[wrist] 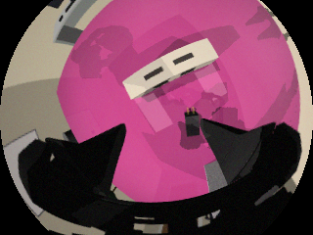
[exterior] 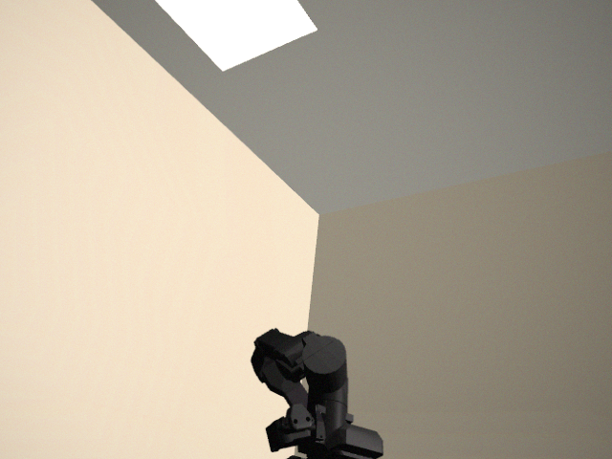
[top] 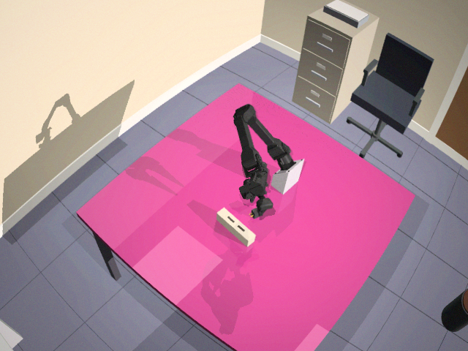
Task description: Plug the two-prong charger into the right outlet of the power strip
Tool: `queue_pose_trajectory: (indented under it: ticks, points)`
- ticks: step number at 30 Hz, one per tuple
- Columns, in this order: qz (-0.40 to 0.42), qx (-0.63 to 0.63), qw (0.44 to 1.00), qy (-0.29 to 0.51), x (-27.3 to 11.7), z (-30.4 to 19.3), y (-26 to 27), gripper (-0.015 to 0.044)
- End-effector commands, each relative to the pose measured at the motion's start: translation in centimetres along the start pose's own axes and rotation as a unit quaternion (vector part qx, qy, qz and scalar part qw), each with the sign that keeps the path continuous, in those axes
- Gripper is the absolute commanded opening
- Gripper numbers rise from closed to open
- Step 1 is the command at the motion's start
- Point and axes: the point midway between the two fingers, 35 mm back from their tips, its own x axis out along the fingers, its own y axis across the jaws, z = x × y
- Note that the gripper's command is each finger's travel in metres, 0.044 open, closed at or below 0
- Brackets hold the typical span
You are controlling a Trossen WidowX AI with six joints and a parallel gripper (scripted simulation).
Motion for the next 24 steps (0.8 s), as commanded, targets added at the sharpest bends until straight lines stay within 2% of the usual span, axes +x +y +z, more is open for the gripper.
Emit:
queue_pose_trajectory:
  ticks: [1, 7, 24]
  points:
    - [-0.052, -0.031, 0.998, 0.034, 2.2, -1.6, -1.9, 0.0440]
    - [-0.123, -0.073, 0.985, 0.093, 4.5, -4.4, -5.6, 0.0440]
    - [-0.126, -0.074, 0.985, 0.095, 6.1, -4.4, -5.9, 0.0440]
